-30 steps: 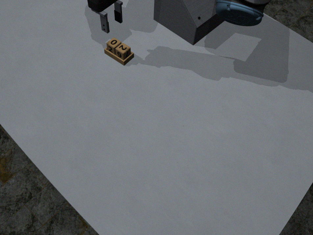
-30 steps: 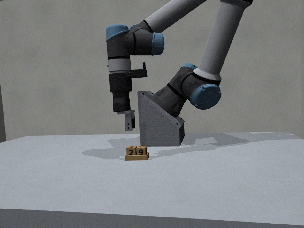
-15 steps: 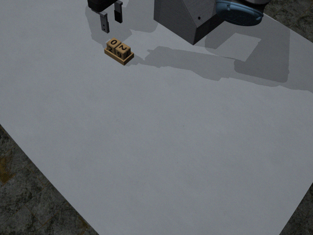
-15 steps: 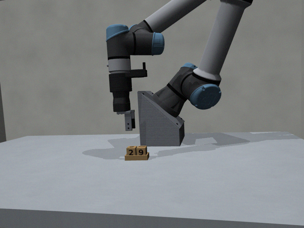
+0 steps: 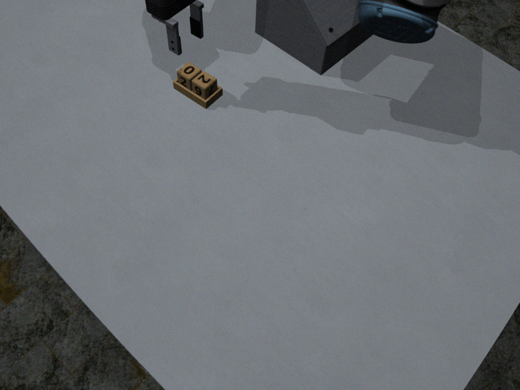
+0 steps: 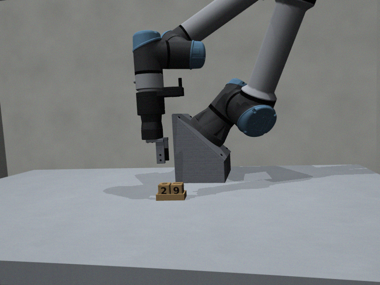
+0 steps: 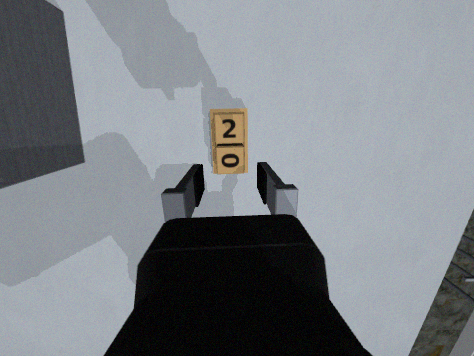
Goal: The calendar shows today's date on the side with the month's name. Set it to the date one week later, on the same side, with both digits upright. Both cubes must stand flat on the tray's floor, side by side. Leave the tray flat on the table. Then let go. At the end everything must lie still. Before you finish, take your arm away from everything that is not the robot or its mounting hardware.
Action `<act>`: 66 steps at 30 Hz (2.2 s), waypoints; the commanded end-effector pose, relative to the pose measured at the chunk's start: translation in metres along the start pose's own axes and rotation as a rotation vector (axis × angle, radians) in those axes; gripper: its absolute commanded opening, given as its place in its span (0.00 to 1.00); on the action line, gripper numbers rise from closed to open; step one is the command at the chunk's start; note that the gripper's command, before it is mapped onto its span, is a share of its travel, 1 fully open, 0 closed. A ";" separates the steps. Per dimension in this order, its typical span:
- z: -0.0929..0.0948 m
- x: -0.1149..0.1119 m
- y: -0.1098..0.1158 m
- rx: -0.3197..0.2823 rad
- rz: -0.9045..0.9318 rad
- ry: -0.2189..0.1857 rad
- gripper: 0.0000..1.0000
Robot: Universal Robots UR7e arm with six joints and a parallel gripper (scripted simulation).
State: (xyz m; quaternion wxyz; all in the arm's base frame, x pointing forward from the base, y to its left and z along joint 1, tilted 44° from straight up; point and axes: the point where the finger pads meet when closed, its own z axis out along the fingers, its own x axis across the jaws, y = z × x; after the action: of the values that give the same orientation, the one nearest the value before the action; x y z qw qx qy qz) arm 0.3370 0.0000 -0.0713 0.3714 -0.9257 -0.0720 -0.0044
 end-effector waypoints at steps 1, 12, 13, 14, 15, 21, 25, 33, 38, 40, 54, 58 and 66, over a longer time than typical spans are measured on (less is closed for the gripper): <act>0.001 -0.001 0.000 0.001 0.004 0.000 0.90; 0.007 -0.001 -0.001 0.004 0.003 -0.002 0.90; 0.008 -0.001 -0.001 0.004 0.003 -0.002 0.90; 0.009 -0.001 -0.001 0.004 0.003 -0.002 0.90; 0.010 -0.001 -0.001 0.004 0.003 -0.002 0.90; 0.015 -0.001 -0.001 0.004 0.003 -0.002 0.90; 0.021 -0.001 -0.001 0.004 0.003 -0.002 0.90; 0.034 -0.001 -0.001 0.004 0.004 -0.002 0.90; 0.038 -0.001 -0.002 0.004 0.004 -0.002 0.90; 0.041 -0.001 -0.002 0.004 0.004 -0.002 0.90; 0.053 -0.001 -0.002 0.004 0.004 -0.002 0.90; 0.054 0.000 -0.001 0.002 0.003 -0.001 0.90; 0.053 0.000 -0.001 0.001 0.003 0.000 0.90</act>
State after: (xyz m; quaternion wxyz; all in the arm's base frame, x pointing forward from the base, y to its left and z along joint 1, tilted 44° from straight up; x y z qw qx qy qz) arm 0.3347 0.0357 -0.1092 0.3714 -0.9258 -0.0708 -0.0038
